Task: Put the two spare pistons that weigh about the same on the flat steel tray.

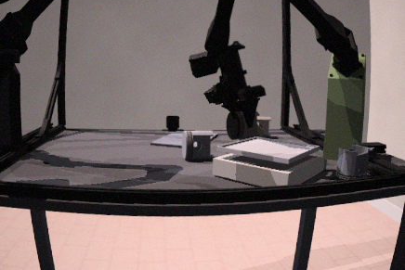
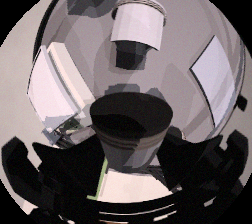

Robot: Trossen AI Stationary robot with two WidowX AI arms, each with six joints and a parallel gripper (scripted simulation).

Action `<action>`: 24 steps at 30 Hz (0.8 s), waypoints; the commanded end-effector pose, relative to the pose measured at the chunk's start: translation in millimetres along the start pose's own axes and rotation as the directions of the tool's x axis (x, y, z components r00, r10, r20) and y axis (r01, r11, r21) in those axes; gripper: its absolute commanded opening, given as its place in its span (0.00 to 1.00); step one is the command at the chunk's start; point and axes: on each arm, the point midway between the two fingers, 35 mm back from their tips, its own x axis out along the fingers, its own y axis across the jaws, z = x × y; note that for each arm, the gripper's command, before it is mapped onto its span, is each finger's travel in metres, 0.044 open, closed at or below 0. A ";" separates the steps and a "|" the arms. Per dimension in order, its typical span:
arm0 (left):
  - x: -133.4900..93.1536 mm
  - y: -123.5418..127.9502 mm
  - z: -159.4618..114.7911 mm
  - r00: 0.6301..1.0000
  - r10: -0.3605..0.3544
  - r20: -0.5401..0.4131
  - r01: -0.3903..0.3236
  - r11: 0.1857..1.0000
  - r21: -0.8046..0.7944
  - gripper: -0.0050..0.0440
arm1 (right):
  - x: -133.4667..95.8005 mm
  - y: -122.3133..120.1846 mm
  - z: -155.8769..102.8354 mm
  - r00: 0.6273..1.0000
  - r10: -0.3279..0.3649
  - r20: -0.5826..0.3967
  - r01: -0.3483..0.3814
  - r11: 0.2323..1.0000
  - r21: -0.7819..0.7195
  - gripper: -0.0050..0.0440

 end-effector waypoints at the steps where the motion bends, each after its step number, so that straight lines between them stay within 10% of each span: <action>1: -11.4 -0.8 0.0 1.000 -0.012 0.009 0.012 1.000 -0.003 0.43 | 0.0 0.6 0.1 1.000 0.005 0.000 -0.005 1.000 -0.001 1.00; 24: -38.4 6.4 -3.2 0.999 -0.036 0.035 0.037 0.999 -0.018 0.43 | 0.0 0.6 0.1 1.000 0.005 0.000 -0.005 1.000 -0.001 1.00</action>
